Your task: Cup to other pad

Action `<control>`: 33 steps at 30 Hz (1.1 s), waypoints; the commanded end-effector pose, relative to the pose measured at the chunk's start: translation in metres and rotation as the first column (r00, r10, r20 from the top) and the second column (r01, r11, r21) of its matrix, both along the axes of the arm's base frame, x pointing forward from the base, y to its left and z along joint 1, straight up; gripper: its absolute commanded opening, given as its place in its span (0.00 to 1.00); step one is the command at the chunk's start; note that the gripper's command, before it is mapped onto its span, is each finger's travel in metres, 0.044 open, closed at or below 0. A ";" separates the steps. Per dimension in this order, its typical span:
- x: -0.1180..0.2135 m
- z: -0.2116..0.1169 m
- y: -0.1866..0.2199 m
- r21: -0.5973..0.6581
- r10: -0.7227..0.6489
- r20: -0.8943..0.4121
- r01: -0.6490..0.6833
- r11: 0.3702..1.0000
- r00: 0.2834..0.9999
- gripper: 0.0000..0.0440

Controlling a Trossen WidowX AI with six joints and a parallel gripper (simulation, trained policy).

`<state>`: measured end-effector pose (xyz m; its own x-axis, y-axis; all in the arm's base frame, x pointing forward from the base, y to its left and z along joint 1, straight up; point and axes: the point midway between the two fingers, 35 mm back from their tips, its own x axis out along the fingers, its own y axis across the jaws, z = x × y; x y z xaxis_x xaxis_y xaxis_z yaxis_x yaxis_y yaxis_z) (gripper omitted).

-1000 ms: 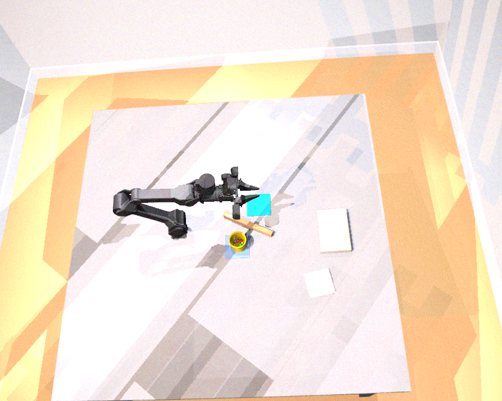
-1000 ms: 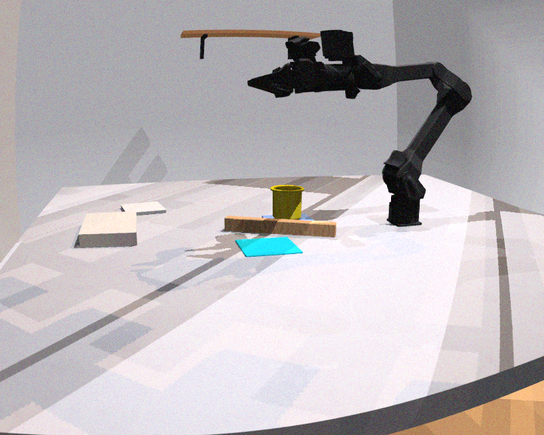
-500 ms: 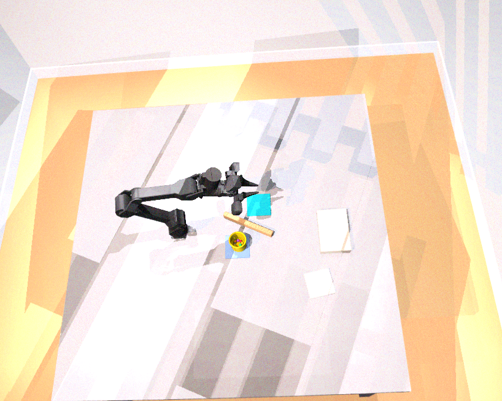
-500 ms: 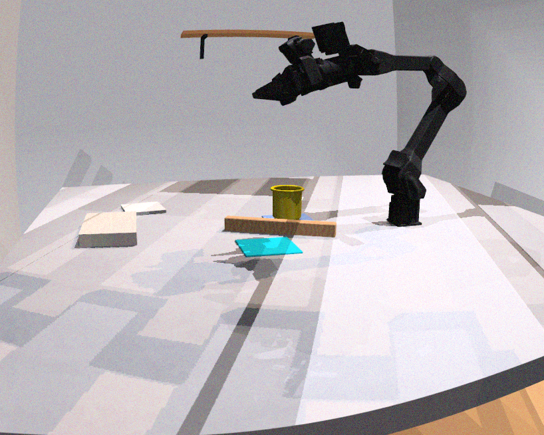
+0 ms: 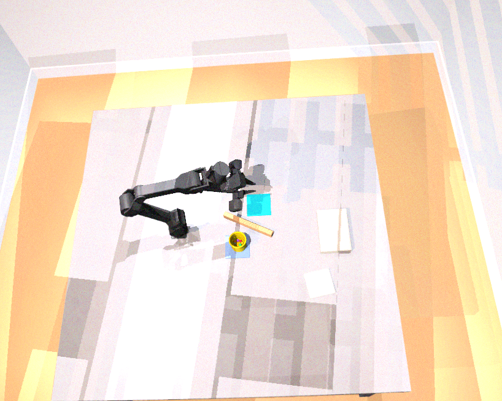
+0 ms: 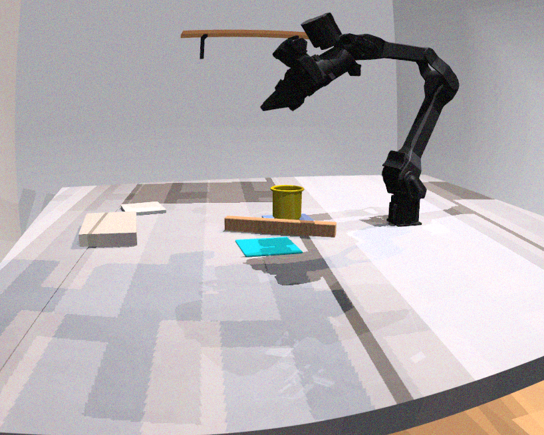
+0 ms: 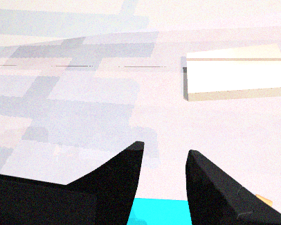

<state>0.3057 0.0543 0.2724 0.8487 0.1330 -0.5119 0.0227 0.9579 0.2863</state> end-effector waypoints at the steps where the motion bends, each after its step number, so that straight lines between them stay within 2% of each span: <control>1: -0.003 -0.004 0.004 0.013 0.002 -0.074 -0.001 1.000 0.997 0.25; 16: -0.017 -0.024 0.007 -0.015 -0.015 -0.330 0.011 1.000 0.944 0.31; 33: -0.033 -0.042 -0.004 -0.100 -0.056 -0.573 -0.002 0.995 0.817 0.29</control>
<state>0.2746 0.0541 0.2330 0.4428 0.0629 -0.8944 0.1753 0.9722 0.1552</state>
